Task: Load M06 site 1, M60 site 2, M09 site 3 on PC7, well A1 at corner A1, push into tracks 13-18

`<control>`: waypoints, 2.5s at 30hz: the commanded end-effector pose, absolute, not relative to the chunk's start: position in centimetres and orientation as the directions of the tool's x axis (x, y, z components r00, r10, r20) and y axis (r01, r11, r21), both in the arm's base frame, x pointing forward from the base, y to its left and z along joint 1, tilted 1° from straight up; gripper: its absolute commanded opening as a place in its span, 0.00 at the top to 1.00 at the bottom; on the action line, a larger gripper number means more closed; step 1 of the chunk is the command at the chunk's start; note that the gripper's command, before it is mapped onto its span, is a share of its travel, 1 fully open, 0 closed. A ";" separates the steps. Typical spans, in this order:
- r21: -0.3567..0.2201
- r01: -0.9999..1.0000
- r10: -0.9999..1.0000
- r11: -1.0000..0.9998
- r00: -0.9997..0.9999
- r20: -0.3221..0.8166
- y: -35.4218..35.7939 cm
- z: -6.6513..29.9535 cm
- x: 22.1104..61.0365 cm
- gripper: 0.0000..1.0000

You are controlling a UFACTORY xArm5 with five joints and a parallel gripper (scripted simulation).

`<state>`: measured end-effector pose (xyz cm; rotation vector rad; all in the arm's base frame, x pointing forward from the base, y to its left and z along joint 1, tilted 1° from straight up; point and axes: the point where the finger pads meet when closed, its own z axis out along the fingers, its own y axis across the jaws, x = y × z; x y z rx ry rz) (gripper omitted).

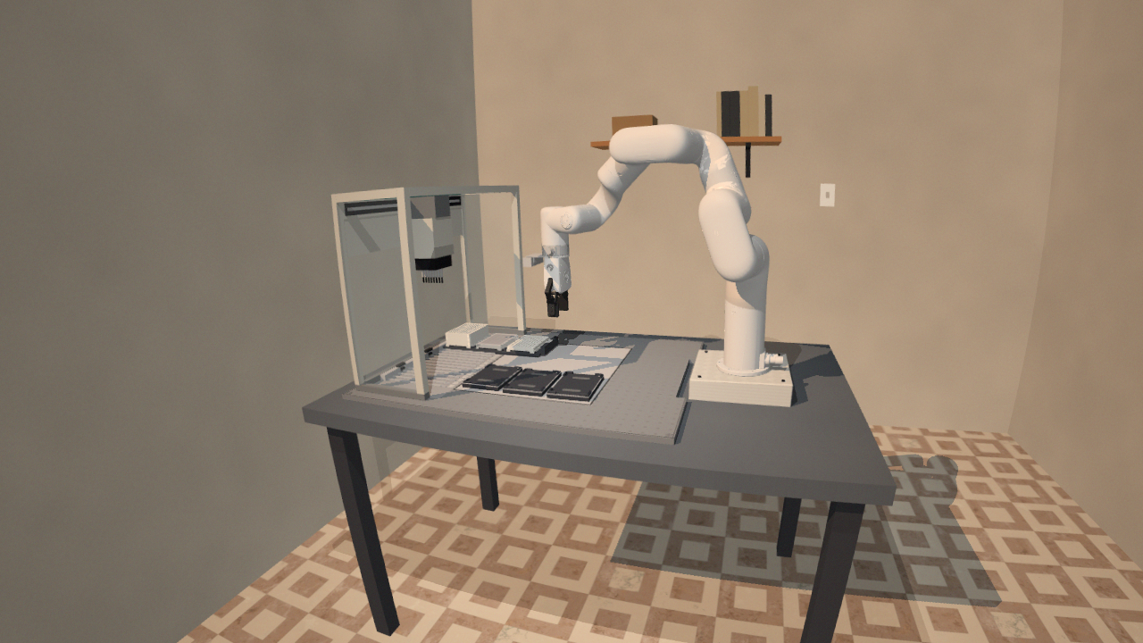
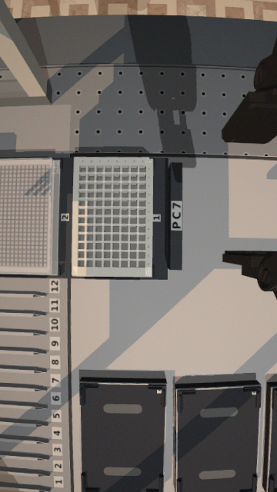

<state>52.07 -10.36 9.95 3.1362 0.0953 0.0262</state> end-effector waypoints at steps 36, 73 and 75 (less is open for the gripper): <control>0.000 0.061 0.061 -0.998 0.998 0.023 -10.4 15.4 52.1 0.19; 0.000 0.061 0.061 -0.998 0.998 0.023 -10.4 15.4 52.1 0.19; 0.000 0.061 0.061 -0.998 0.998 0.023 -10.4 15.4 52.1 0.19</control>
